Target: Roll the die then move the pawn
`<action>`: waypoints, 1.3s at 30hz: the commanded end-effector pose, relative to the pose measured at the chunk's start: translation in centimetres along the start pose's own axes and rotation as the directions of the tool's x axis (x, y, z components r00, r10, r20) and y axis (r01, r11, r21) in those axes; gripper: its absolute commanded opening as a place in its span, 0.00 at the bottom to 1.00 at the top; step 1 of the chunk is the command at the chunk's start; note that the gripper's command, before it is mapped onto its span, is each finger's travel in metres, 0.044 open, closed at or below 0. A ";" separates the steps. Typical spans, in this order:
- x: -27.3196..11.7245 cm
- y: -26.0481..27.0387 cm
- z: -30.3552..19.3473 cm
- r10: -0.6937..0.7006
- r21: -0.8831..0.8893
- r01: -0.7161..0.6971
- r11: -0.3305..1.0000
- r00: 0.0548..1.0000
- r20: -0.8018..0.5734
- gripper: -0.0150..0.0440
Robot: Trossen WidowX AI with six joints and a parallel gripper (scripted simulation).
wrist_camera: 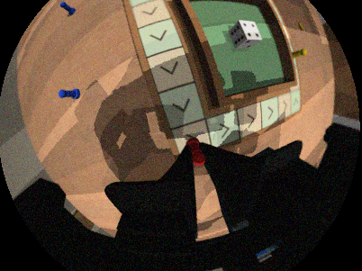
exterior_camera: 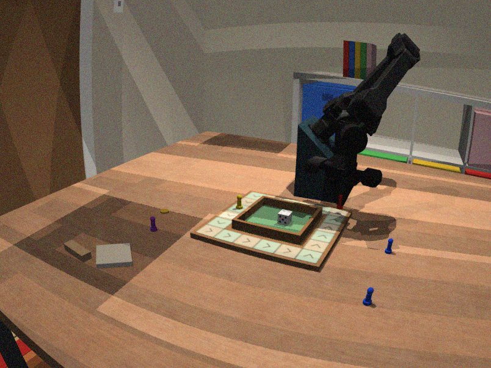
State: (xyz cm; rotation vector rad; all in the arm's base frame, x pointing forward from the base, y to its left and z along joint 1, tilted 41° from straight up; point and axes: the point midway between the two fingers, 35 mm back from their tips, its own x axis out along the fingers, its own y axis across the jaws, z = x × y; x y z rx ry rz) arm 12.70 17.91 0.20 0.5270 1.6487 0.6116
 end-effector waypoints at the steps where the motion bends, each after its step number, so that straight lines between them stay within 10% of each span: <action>1: 0.6 -0.2 -0.2 -0.005 0.009 0.006 1.000 1.000 -0.004 0.25; 8: 1.6 -0.2 -0.2 -0.005 0.009 0.005 1.000 1.000 -0.004 0.25; 25: -3.9 0.0 0.0 -0.007 0.009 0.007 1.000 1.000 -0.003 1.00; 39: -9.5 -6.6 2.7 -0.055 -0.074 0.056 0.996 0.998 0.011 1.00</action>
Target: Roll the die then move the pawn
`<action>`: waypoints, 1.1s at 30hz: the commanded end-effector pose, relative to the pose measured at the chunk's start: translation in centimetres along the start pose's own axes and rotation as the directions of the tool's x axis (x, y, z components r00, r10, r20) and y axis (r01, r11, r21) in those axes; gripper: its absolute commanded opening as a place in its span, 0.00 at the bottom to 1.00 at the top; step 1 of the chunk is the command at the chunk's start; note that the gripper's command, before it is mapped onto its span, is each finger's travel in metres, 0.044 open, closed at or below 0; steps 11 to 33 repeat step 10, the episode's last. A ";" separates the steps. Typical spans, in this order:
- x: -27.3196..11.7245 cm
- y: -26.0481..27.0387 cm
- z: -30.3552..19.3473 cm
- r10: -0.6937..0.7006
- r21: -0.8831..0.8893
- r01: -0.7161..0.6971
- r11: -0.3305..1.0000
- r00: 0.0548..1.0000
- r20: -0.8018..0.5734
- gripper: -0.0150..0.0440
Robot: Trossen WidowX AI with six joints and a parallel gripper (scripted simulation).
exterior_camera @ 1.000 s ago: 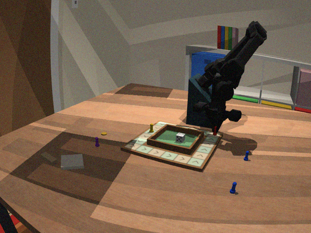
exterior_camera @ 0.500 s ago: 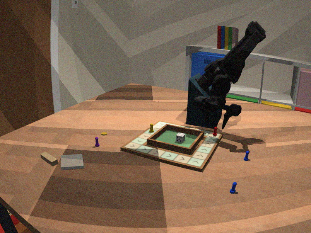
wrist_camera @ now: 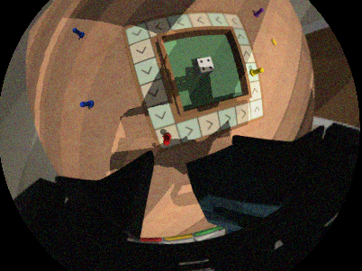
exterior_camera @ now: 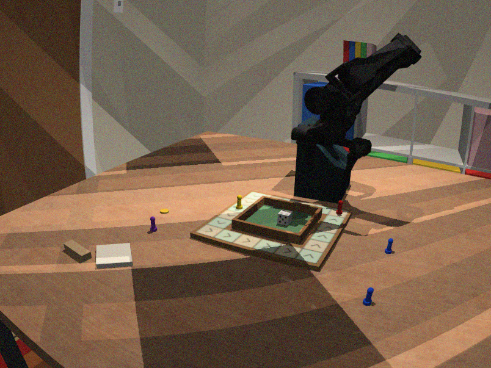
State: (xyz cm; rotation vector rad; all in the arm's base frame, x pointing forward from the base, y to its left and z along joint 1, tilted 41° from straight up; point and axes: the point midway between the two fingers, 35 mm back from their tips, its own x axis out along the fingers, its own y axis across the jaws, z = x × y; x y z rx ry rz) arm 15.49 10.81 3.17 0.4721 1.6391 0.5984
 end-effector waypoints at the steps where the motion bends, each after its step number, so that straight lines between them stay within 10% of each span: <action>1: -2.6 -4.3 1.0 -0.009 -0.060 0.009 0.998 1.000 0.001 1.00; 33: -4.6 -8.1 0.6 0.029 -0.122 -0.029 0.992 1.000 -0.009 1.00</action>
